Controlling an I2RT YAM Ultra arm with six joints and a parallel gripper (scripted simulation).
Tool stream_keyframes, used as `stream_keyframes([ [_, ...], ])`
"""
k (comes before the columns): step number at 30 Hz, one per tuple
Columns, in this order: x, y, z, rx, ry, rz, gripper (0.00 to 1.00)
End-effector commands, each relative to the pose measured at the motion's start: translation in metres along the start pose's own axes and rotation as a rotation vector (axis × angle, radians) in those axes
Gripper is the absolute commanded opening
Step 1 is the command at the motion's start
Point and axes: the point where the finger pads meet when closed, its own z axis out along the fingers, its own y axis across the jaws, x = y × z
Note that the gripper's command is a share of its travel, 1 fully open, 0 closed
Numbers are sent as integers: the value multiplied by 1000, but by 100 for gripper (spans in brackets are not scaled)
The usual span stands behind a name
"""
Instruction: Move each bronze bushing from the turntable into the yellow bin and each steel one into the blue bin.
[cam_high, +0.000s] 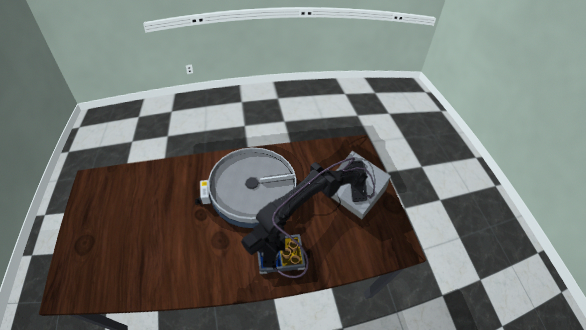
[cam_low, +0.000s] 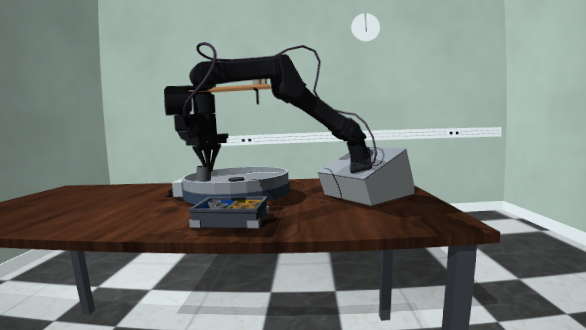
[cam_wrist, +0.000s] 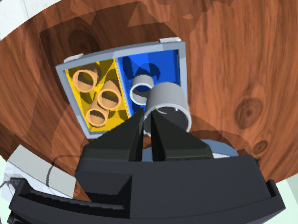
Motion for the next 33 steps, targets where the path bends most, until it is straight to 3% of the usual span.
stream_keyframes([
  [1, -7, 0, -13, 19, -21, -16, 0],
  [18, -6, -2, -7, 9, -11, -14, 0],
  [19, -8, -4, -22, 33, -33, -14, 0],
  [20, -8, -4, -24, 36, -36, -14, 0],
  [33, -8, -4, -24, 36, -36, -14, 0],
])
